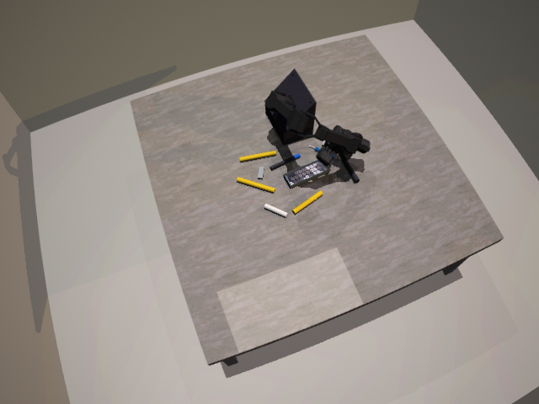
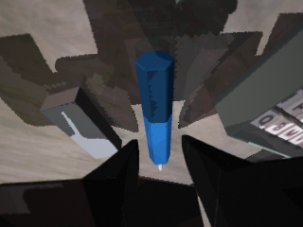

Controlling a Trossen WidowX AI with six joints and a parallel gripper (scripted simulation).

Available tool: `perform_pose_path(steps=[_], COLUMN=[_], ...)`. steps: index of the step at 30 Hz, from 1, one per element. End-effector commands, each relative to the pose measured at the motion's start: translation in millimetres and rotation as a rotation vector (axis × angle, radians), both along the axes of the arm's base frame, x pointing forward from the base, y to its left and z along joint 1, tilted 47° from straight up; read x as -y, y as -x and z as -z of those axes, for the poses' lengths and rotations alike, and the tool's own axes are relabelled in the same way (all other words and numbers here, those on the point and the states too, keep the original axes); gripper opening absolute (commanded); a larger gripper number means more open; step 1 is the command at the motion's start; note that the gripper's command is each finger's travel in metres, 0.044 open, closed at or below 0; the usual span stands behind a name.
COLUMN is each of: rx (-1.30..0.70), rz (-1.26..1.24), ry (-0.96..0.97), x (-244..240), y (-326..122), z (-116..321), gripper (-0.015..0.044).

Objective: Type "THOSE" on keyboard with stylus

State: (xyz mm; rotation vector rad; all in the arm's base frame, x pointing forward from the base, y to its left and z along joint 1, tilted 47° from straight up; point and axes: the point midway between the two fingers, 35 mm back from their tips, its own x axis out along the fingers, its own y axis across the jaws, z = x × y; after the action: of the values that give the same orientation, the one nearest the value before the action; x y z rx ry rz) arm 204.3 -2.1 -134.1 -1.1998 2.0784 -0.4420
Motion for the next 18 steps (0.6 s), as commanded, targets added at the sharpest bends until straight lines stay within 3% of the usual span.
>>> perform_pose_path(steps=[1,12,18], rx=[-0.007,-0.007,-0.002], rz=[-0.005,-0.005,0.001], ry=[0.004,0.005,0.001], x=[3.4,6.1,4.7], y=[1.1,0.9,0.1], z=[2.5,5.1,4.2], gripper=[0.0150,0.0150,0.0012])
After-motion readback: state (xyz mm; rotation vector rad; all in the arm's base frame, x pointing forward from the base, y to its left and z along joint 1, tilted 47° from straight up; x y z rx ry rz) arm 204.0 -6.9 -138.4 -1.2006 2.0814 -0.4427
